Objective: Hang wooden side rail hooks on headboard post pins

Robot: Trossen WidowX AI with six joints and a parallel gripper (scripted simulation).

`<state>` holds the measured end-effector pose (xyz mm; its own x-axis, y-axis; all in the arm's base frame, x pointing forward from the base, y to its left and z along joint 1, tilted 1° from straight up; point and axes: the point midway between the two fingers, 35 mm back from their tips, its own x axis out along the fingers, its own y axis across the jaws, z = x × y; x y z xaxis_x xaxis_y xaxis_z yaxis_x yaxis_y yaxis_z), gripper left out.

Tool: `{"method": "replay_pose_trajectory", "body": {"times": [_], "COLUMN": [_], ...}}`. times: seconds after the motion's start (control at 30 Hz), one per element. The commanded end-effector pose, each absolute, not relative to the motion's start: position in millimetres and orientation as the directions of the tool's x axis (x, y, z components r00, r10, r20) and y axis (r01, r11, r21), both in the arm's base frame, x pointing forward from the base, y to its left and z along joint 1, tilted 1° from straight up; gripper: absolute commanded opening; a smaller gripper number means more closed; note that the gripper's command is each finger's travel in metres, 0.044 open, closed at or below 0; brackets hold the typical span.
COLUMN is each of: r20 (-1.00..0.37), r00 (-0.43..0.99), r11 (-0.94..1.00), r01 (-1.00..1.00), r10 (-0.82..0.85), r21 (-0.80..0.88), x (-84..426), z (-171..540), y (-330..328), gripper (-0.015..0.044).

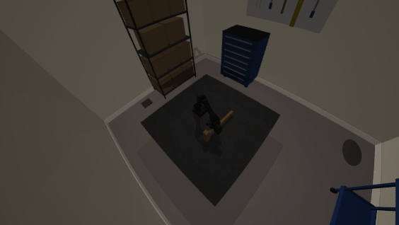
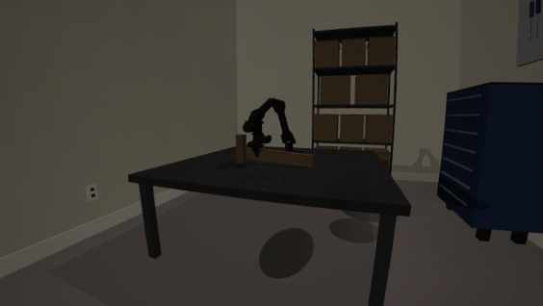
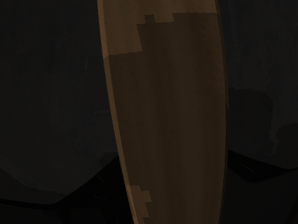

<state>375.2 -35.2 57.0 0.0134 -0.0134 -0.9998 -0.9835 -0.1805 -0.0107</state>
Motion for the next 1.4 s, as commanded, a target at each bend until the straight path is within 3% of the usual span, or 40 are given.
{"method": "replay_pose_trajectory", "body": {"times": [0.0, 1.37], "r20": [-1.0, -1.0], "r00": [0.02, 0.02], "r11": [-0.182, -0.182], "r01": [-0.983, -0.983], "r10": [-0.017, -0.018], "r21": [-0.017, -0.017], "x": [376.1, 378.6], "z": [59.3, 60.4], "y": [-37.0, -40.2], "gripper": [0.0, 0.0]}}
